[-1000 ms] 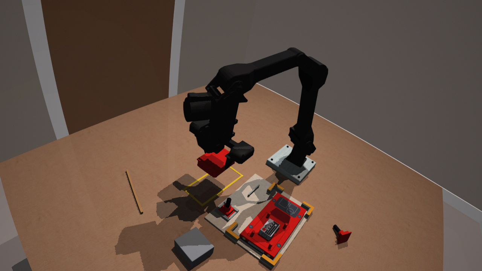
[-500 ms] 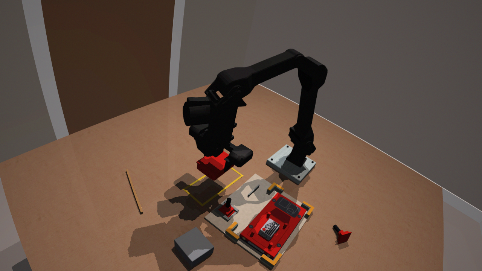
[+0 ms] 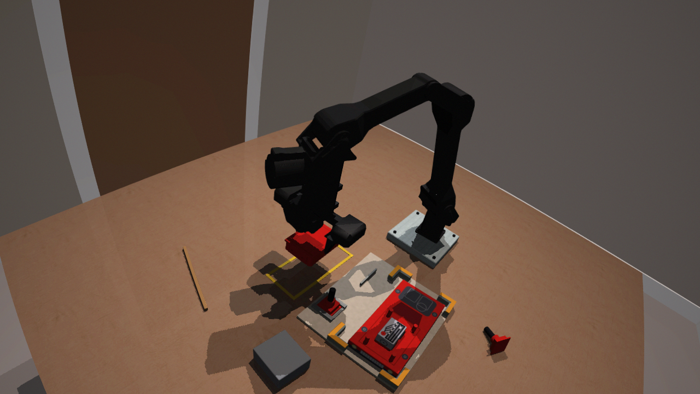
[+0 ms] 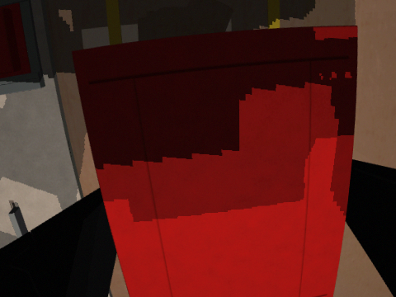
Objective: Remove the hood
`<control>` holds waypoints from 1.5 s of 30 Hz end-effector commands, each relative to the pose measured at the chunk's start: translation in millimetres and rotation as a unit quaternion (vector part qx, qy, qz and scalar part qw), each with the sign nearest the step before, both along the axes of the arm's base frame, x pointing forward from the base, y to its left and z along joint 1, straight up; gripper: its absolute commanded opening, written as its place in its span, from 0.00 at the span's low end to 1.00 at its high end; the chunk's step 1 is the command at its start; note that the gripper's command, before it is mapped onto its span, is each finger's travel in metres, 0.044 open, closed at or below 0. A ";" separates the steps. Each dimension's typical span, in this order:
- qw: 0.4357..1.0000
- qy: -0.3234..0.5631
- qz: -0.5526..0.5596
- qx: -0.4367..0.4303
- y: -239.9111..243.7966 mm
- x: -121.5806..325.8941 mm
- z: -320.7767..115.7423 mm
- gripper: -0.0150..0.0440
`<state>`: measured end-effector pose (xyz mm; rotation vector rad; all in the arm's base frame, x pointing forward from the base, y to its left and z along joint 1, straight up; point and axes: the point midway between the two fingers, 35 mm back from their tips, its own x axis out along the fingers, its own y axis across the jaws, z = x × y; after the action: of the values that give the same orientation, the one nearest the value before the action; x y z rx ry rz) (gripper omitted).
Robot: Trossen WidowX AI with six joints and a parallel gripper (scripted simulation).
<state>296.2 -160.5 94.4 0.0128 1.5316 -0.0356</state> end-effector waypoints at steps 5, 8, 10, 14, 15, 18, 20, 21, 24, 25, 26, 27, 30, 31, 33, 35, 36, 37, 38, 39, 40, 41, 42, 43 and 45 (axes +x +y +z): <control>1.000 0.003 0.002 0.002 0.8 -1.1 -8.7 0.25; 1.000 0.003 0.002 0.002 0.8 -1.1 -11.0 0.25; 1.000 0.003 0.002 0.002 0.8 -1.1 -12.5 0.25; 1.000 0.003 0.002 0.002 0.9 -1.2 -15.5 0.25; 1.000 0.003 0.002 0.002 0.9 -1.2 -16.3 0.25; 1.000 0.003 0.002 0.002 0.9 -1.3 -18.5 0.25; 1.000 0.003 0.002 0.002 1.0 -1.3 -20.0 0.25; 1.000 0.003 0.002 0.002 1.0 -1.4 -20.8 0.25; 1.000 0.003 0.002 0.002 1.1 -1.5 -23.1 0.25; 1.000 0.003 0.002 0.002 1.1 -1.5 -23.8 0.25; 1.000 0.003 0.002 0.002 1.1 -1.5 -24.6 0.25; 1.000 0.003 0.002 0.002 1.1 -1.6 -25.3 0.25; 1.000 0.003 0.002 0.002 1.2 -1.7 -27.6 0.25; 1.000 0.003 0.002 0.002 1.2 -1.8 -28.3 0.25; 1.000 0.003 0.002 0.002 1.3 -1.9 -29.8 0.25; 1.000 0.003 0.002 0.002 1.4 -2.0 -31.3 0.25; 1.000 0.003 0.002 0.002 1.4 -2.1 -32.1 0.25; 1.000 0.003 0.002 0.002 1.4 -2.1 -32.8 0.25; 1.000 0.003 0.002 0.002 1.5 -2.2 -33.6 0.25; 1.000 0.003 0.002 0.002 1.5 -2.2 -34.3 0.25; 1.000 0.003 0.002 0.002 1.6 -2.3 -35.0 0.25; 1.000 0.003 0.002 0.002 1.6 -2.4 -35.8 0.25; 1.000 0.003 0.002 0.002 1.6 -2.4 -36.5 0.25; 1.000 0.003 0.002 0.002 1.7 -2.5 -37.3 0.25; 1.000 0.003 0.002 0.002 1.8 -2.7 -38.8 0.25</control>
<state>295.0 -159.9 60.4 0.0129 1.5320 -0.0354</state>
